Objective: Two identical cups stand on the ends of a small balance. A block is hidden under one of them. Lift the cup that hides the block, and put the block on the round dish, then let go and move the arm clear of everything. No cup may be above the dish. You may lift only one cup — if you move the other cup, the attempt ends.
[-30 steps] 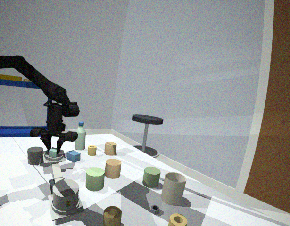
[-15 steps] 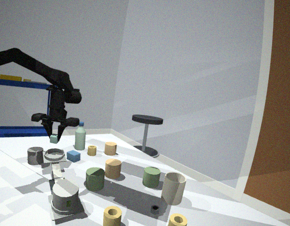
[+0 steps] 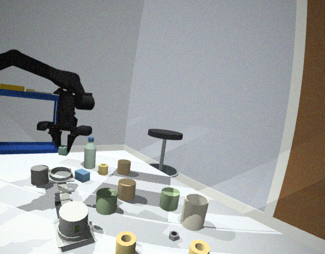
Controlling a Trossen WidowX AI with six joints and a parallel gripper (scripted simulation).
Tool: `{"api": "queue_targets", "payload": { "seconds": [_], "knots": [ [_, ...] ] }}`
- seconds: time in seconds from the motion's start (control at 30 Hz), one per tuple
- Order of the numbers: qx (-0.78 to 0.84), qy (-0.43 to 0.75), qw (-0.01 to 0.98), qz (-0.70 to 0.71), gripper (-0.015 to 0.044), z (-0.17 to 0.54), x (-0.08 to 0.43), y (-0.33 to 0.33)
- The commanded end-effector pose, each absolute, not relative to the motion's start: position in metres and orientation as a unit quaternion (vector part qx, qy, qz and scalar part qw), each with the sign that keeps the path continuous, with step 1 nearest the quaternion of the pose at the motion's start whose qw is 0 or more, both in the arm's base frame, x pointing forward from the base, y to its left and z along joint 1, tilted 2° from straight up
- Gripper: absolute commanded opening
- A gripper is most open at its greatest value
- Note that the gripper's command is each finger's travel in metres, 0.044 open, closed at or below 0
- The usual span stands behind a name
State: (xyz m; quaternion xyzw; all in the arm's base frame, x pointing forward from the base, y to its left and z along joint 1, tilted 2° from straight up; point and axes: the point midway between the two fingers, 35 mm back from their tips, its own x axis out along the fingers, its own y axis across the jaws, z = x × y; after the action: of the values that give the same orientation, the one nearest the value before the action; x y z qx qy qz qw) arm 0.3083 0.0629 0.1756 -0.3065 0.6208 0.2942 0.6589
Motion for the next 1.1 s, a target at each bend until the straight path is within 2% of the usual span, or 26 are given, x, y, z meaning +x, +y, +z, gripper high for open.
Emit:
{"api": "queue_targets", "payload": {
  "seconds": [0.0, 0.57, 1.07],
  "knots": [
    [-0.303, 0.620, 0.662, 0.291, 0.0000, 0.171, 0.314, 0.041],
    [-0.316, 0.617, 0.664, 0.279, 0.0000, 0.148, 0.319, -0.066],
    [-0.308, 0.621, 0.671, 0.264, 0.0000, 0.122, 0.289, -0.162]
  ]
}}
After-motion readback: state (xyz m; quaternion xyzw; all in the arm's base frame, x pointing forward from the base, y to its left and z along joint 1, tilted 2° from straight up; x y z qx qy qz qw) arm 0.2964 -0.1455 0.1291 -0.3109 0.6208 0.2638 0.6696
